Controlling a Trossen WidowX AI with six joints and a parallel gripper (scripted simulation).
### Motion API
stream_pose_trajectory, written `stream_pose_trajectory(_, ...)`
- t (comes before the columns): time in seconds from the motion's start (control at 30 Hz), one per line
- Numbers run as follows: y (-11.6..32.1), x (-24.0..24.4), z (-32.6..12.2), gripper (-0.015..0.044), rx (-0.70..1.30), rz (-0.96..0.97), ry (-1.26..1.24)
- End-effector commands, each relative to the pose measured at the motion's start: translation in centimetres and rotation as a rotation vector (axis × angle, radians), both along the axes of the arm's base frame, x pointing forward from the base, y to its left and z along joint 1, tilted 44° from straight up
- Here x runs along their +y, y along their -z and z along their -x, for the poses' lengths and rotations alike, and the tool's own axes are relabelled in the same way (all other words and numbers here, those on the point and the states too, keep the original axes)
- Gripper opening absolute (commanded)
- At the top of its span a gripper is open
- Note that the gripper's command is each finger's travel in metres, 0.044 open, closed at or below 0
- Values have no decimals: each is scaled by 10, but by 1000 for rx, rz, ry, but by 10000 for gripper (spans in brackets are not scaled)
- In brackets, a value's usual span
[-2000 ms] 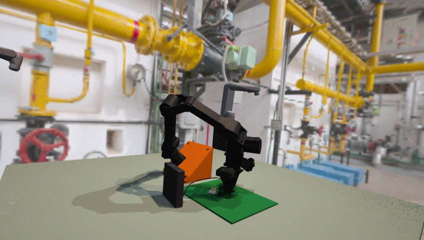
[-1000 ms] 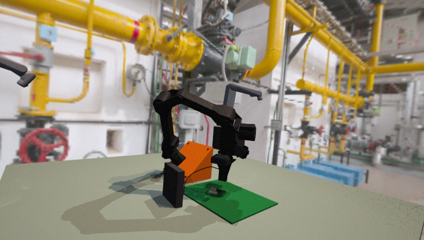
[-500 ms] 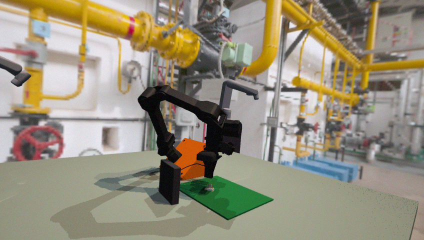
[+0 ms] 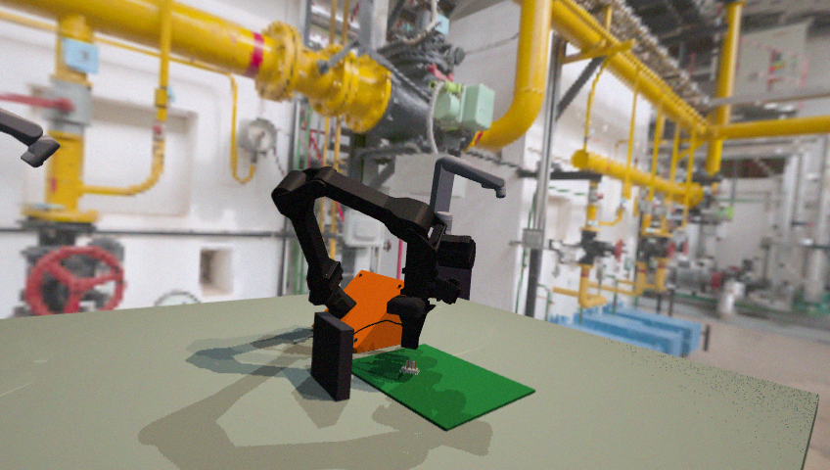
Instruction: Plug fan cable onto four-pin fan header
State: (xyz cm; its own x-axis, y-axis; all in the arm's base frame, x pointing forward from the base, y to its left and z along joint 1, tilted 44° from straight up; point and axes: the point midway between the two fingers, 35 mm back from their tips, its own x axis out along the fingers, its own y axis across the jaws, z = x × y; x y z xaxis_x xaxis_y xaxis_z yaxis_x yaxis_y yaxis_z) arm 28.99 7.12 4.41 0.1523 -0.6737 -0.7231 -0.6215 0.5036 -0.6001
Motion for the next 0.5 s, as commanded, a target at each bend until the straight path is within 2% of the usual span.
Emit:
stream_pose_trajectory(0.0,-1,2,-5,0,-6,0,-2)
stream_pose_trajectory(0.33,-1,3,-6,0,-6,0,-2)
stream_pose_trajectory(0.47,13,-11,-9,0,-7,0,-2)
